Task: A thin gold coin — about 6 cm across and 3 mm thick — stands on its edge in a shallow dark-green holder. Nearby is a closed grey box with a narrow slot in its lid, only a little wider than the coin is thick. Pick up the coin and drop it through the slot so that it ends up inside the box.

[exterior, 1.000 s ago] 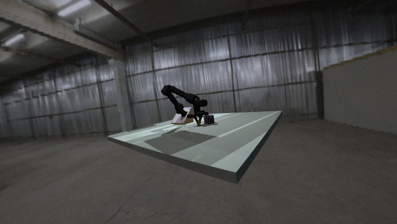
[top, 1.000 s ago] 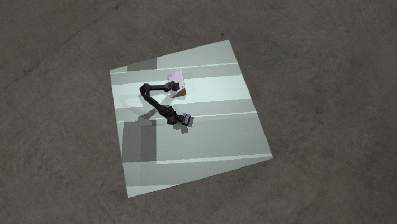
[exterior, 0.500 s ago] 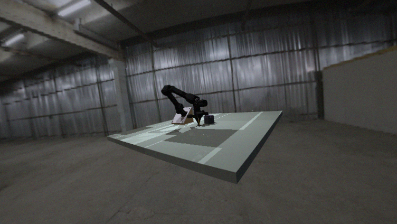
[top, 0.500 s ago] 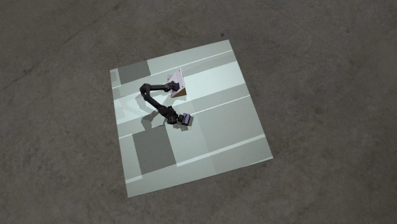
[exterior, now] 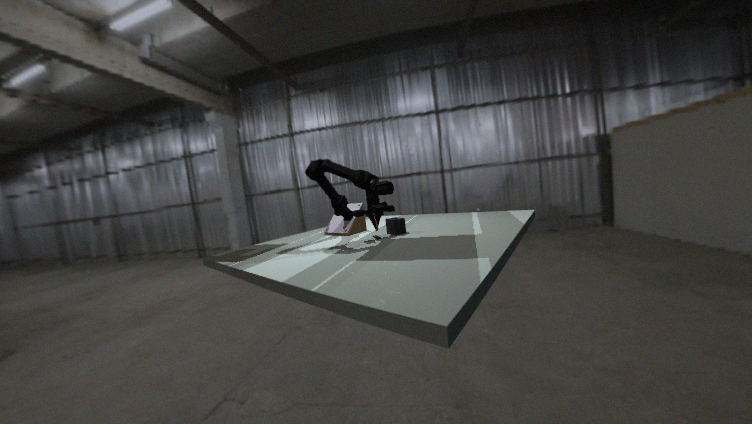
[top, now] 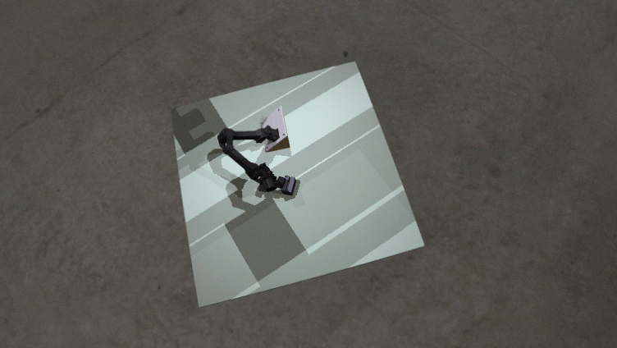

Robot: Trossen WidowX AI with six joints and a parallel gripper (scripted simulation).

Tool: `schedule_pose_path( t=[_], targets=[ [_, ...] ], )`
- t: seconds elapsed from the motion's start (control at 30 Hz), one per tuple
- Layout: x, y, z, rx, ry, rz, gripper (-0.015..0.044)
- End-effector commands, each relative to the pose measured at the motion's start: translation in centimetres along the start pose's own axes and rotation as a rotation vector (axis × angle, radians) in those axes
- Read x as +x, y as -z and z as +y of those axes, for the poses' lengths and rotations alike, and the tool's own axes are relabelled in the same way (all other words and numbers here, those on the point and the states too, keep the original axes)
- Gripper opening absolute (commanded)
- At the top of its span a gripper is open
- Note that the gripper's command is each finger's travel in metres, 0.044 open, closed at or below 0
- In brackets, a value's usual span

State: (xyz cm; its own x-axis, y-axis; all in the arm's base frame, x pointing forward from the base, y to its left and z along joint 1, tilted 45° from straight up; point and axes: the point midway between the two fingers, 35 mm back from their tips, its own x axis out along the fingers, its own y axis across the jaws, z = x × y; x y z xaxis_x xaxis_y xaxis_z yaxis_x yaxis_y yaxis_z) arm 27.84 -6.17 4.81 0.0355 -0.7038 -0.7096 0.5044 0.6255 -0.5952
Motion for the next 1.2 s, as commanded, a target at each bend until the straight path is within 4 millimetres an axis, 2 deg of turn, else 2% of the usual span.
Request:
schedule_pose_path(
  t=[0.0,0.63,0.93,1.17],
  targets=[
    [-1.3,-0.2,0.2,0.006,-0.009,-0.002,0.0000],
    [-6.1,0.1,-0.2,0.006,-0.004,-0.004,0.0000],
    [-6.3,0.7,-1.2,-0.099,-0.003,-0.004,0.0000],
    [-6.3,0.7,-0.9,-0.103,-0.004,-0.004,0.0000]
  ],
)
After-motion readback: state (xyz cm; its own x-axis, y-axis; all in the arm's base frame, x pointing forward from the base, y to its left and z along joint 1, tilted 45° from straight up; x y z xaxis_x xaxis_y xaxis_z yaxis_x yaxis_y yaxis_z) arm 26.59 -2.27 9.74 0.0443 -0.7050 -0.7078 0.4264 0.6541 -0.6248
